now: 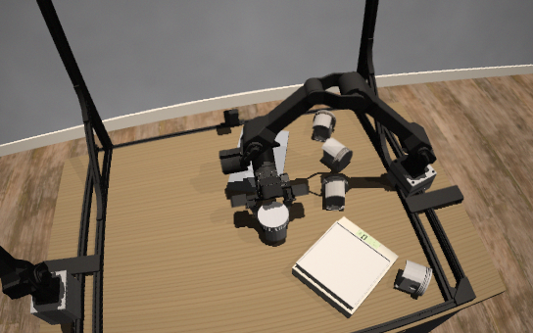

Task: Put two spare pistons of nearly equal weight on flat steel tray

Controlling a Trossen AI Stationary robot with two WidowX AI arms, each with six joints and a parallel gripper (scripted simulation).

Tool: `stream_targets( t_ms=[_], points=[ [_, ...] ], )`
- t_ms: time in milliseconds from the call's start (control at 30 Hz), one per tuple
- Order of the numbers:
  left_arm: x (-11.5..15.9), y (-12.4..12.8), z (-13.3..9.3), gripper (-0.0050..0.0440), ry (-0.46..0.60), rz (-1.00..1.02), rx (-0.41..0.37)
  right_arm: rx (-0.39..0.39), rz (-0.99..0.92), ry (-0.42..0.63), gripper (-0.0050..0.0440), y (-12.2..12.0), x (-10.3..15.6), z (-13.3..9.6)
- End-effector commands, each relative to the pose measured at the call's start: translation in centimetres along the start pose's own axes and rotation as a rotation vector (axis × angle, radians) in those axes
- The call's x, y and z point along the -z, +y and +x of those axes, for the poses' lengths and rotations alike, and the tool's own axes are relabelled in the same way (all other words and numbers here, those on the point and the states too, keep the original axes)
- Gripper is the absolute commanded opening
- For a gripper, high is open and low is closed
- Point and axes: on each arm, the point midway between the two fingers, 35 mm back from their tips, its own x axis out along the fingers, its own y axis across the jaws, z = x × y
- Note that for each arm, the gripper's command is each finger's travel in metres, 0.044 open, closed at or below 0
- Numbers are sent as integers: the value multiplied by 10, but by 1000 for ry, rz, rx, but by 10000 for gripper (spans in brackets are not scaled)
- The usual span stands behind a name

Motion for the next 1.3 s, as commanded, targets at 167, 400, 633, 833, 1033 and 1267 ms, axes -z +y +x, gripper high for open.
stream_targets(
  t_ms=[167, 400, 633, 833, 1033, 1267],
  points=[
    [-21, -4, -15, 158, -4, -22, 18, -1, -1, 0, 440, 0, 0, 0],
    [-28, -4, -19, 158, -4, -22, 18, -1, -1, 0, 440, 0, 0, 0],
    [-38, -3, -26, 158, -4, -22, 18, -1, -1, 0, 440, 0, 0, 0],
    [-39, -4, -28, 158, -1, -25, 22, -1, -1, 0, 440, 0, 0, 0],
    [-40, -4, -29, 158, 0, -27, 23, -1, -1, 0, 440, 0, 0, 0],
    [-45, -7, -33, 158, -1, -37, 32, -1, -1, 0, 440, 0, 0, 0]
  ],
)
